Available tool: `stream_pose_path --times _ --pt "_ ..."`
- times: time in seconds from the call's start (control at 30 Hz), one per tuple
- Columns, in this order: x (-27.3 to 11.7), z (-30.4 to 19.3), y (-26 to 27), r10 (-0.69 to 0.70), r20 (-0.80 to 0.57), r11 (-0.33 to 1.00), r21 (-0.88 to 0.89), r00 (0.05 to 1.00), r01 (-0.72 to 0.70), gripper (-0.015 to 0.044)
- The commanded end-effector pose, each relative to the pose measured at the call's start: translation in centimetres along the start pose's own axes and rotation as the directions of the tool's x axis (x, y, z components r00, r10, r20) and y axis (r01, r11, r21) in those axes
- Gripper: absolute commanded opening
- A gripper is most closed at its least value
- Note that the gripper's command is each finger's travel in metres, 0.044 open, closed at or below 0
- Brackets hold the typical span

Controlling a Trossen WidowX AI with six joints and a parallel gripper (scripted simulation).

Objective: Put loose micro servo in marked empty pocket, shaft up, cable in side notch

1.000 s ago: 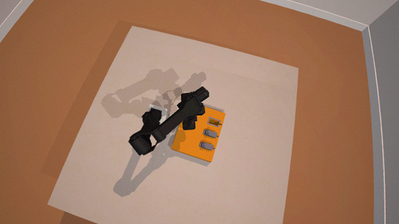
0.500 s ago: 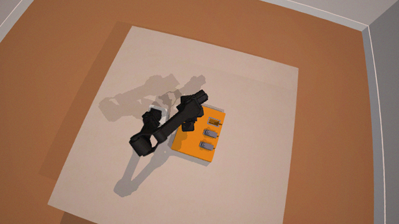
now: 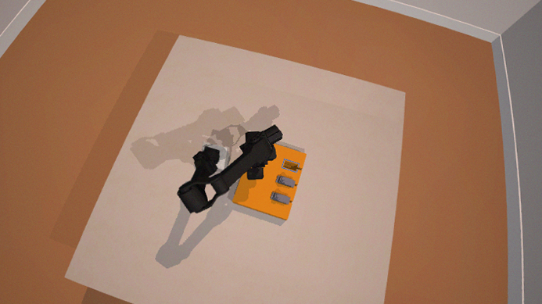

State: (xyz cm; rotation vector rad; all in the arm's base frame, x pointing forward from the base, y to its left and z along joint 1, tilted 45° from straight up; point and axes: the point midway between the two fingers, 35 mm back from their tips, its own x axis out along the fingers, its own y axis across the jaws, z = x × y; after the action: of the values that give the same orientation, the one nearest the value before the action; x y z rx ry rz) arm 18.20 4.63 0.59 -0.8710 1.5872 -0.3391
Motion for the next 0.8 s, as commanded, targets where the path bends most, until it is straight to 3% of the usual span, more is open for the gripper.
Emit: stream_pose_path --times 0.0,0.27,0.47,0.57,0.77 --pt "0.2 0.0 0.0 -0.003 0.002 1.000 -0.005 1.000 0.003 0.0335" --pt "0.2 0.0 0.0 -0.003 0.002 1.000 -0.005 1.000 0.003 0.0125" --pt "0.2 0.0 0.0 -0.003 0.002 1.000 -0.005 1.000 0.003 0.0085" --pt "-0.3 0.0 0.0 -0.002 0.002 1.000 -0.005 1.000 0.002 0.0006" --pt "-2.7 -0.5 -0.2 -0.002 0.001 1.000 -0.006 1.000 0.002 0.0000"
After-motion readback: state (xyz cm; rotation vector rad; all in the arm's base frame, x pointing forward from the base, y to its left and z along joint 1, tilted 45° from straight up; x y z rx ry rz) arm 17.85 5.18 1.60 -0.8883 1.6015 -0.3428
